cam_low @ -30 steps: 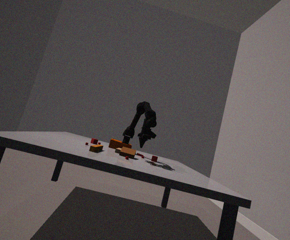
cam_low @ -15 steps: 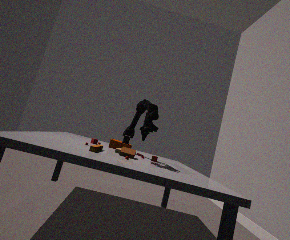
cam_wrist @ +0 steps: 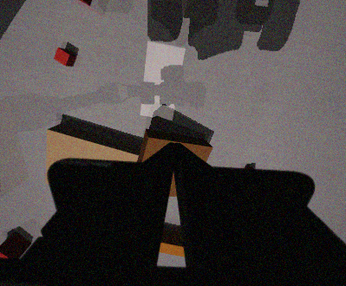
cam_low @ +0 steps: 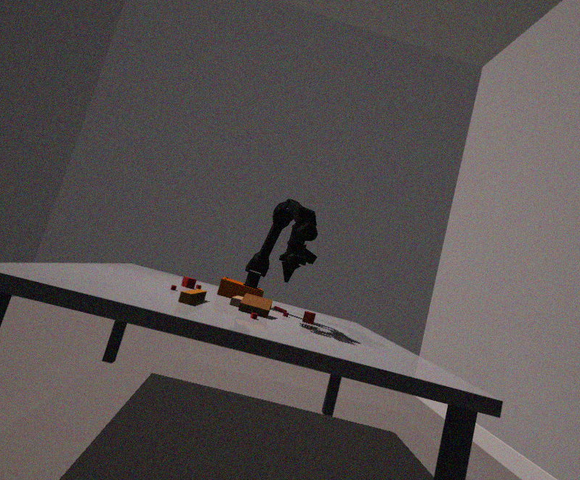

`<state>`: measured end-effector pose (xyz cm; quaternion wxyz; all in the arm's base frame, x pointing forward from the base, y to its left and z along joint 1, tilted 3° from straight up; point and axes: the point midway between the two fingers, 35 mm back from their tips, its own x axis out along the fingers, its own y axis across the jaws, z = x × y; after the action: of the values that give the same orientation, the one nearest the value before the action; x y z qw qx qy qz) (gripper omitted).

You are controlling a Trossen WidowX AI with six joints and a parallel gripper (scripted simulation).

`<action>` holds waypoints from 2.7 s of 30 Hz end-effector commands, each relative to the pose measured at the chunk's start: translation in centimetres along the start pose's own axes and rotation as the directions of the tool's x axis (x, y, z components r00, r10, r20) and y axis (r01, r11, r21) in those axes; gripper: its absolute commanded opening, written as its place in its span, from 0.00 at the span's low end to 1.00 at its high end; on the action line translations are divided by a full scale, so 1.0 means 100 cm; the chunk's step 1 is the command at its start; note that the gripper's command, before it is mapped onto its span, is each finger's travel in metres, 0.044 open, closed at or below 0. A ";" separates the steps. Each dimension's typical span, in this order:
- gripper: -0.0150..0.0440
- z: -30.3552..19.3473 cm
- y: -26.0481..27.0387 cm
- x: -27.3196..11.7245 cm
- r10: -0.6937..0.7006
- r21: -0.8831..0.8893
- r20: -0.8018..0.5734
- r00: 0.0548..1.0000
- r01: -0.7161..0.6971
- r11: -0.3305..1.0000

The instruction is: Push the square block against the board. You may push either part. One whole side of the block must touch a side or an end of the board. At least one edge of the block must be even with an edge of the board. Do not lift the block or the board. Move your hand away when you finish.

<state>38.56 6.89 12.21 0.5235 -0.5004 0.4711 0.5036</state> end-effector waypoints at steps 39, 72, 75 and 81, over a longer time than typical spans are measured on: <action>0.25 -0.045 -0.024 0.020 -0.003 0.770 -0.007 1.000 0.007 0.638; 0.25 -0.095 -0.043 0.046 -0.003 0.974 -0.012 1.000 0.011 -0.228; 0.25 -0.095 -0.043 0.082 -0.003 0.974 -0.012 1.000 0.011 -0.228; 0.25 -0.095 -0.042 0.093 -0.003 0.974 -0.012 1.000 0.011 -0.228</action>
<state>43.46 -2.08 3.40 0.7211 0.0932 0.6842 -0.0577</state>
